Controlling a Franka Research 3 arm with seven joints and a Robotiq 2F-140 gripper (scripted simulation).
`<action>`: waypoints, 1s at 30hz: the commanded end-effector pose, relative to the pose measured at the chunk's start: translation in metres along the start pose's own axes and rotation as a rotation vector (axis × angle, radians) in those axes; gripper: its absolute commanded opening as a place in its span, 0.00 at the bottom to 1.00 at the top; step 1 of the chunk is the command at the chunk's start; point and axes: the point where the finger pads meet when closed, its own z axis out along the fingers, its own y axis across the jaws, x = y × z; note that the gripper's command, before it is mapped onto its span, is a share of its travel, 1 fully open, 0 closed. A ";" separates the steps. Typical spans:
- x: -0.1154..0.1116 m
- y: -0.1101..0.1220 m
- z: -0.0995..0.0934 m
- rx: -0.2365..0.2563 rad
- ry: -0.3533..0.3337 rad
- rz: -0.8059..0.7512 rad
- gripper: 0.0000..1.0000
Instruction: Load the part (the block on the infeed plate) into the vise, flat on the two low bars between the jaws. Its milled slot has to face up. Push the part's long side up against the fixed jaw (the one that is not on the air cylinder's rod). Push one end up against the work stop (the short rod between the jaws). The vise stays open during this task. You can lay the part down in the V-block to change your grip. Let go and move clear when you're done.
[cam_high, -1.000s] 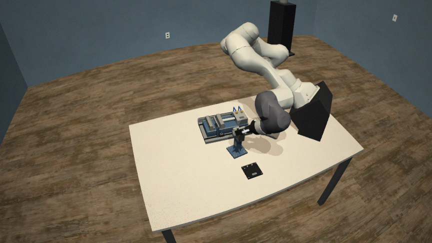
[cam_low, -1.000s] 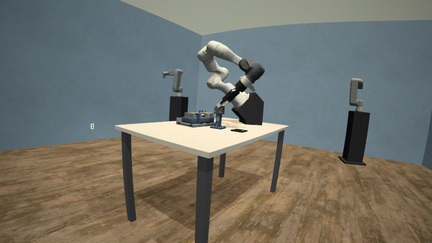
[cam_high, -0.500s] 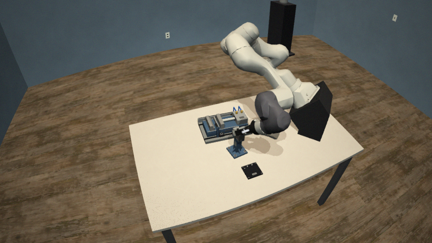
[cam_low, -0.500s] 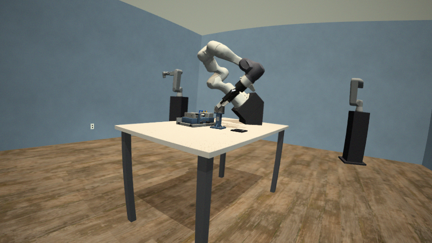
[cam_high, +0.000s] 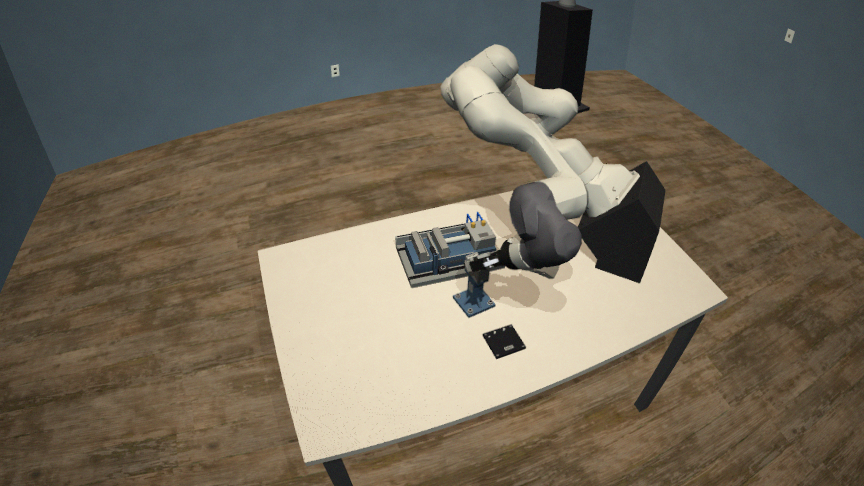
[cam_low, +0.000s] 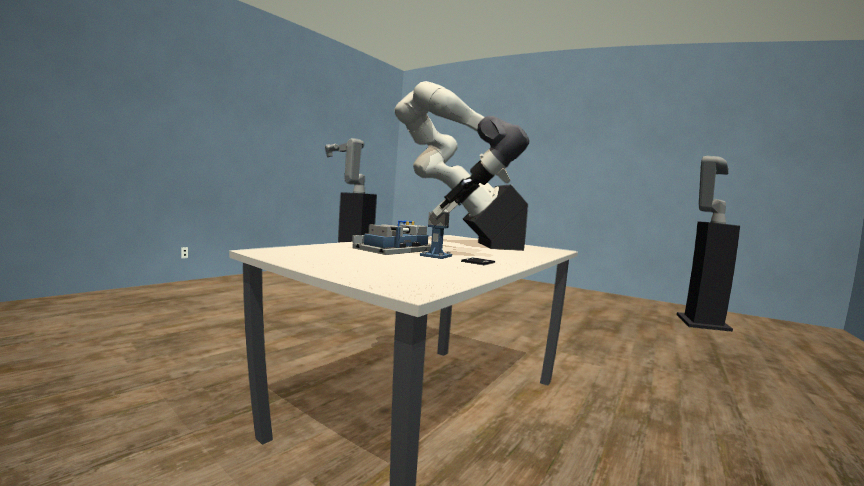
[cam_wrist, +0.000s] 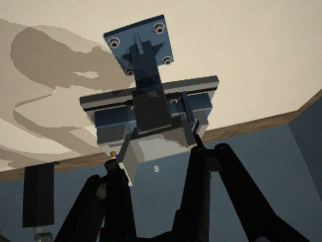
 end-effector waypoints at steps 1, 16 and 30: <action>0.000 0.001 0.001 -0.003 -0.001 0.004 0.00; 0.000 0.001 0.001 -0.003 -0.001 0.004 0.51; 0.000 0.001 0.001 -0.003 -0.001 0.004 0.51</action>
